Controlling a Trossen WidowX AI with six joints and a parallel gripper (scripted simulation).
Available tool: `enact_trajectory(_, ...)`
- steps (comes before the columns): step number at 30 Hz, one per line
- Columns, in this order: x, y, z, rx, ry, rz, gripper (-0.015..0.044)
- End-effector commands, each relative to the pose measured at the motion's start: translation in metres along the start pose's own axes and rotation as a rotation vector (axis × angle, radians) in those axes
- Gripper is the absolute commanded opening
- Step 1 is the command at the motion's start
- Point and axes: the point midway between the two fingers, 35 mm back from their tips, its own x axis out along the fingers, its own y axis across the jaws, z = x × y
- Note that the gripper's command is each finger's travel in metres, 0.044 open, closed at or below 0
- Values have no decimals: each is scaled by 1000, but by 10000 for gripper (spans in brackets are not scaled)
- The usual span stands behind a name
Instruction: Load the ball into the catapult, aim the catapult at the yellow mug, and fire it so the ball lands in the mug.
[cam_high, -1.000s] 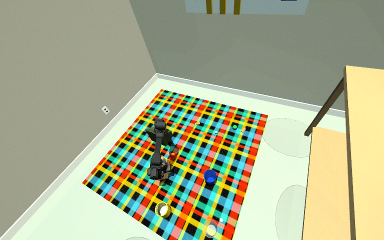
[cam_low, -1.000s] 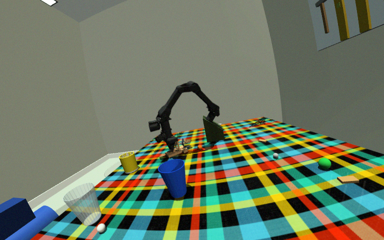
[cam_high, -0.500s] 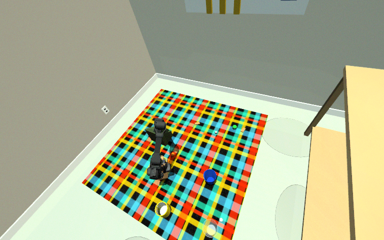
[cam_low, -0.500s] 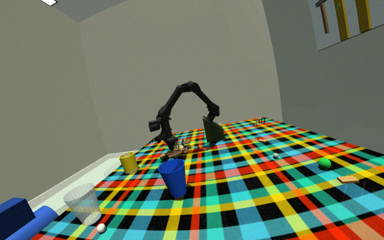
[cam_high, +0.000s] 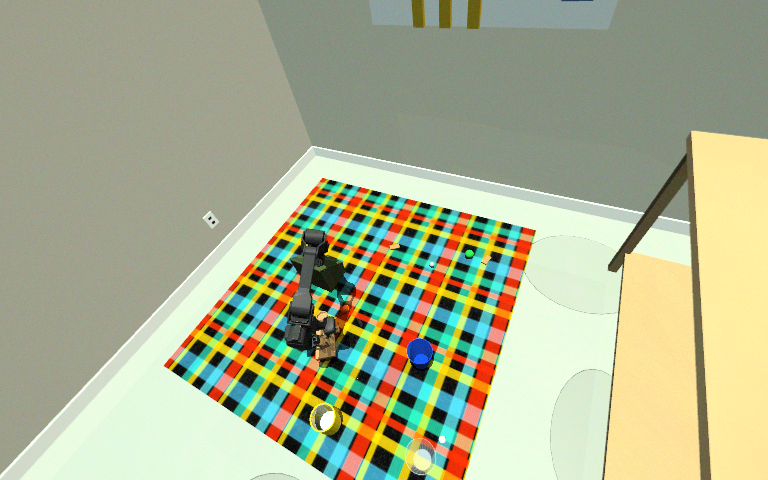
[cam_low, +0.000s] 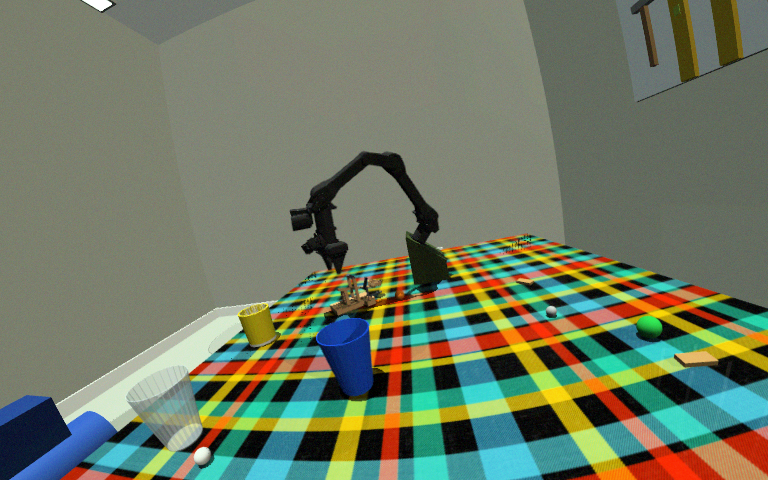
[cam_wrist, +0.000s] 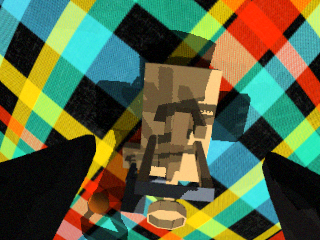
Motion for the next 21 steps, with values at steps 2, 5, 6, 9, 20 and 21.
enact_trajectory(2, 7, 0, -2, 2, 14, 0, 440)
enact_trajectory(5, -3, 0, -1, 2, 10, 0, 440)
enact_trajectory(6, -15, 0, -1, 0, 5, -1, 440)
enact_trajectory(9, -52, 0, -3, -3, -9, -4, 440)
enact_trajectory(20, -21, 16, -16, -252, 19, 5, 300)
enact_trajectory(21, -19, 18, -18, -286, 19, 5, 300)
